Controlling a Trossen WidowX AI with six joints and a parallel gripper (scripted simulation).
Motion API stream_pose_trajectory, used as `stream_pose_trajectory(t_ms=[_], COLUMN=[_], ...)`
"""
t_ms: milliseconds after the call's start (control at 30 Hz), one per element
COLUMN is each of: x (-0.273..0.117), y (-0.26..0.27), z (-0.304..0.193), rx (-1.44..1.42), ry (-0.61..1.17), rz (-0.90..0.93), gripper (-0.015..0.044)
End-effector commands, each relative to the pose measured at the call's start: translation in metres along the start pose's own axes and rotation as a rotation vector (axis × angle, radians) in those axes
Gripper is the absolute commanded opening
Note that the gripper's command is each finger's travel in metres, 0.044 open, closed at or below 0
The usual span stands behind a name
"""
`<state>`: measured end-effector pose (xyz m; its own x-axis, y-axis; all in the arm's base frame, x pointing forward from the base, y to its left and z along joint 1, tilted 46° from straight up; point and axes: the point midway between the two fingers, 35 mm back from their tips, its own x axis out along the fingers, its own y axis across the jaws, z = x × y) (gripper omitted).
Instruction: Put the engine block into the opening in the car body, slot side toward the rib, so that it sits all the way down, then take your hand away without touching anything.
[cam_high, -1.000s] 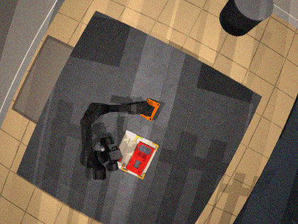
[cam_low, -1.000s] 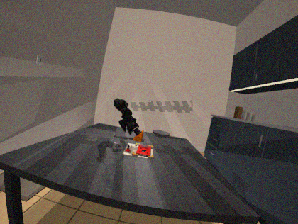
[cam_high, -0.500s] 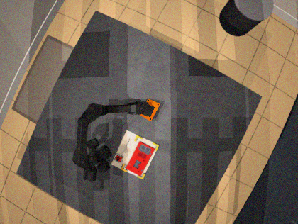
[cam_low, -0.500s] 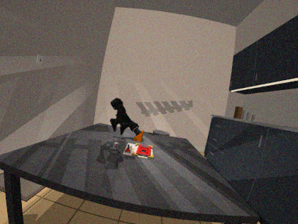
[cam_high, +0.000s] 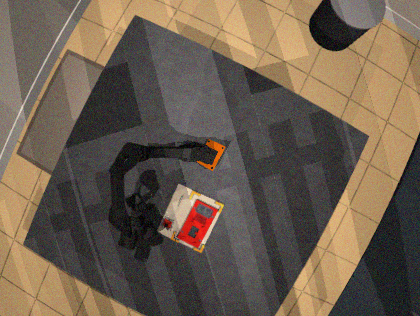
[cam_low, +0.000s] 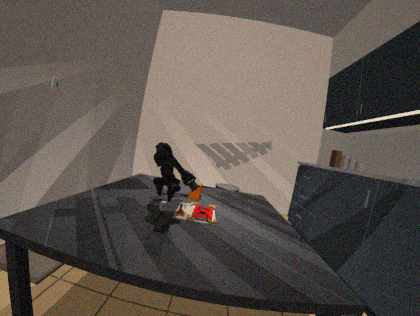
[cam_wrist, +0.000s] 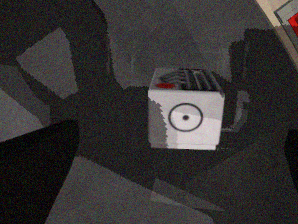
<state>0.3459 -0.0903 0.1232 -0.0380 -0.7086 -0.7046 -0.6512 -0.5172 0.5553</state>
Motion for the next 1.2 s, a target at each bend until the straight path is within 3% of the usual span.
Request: stream_pose_trajectory(t_ms=[0,1100,1167], x=[0.005,0.055,0.055], y=[0.0,0.0,0.0], z=[-0.001,-0.002,-0.002], rx=[-0.007,-0.006,-0.006], ry=[0.006,0.008,0.008], rz=[0.003,0.004,0.004], gripper=[0.044,0.044,0.0387])
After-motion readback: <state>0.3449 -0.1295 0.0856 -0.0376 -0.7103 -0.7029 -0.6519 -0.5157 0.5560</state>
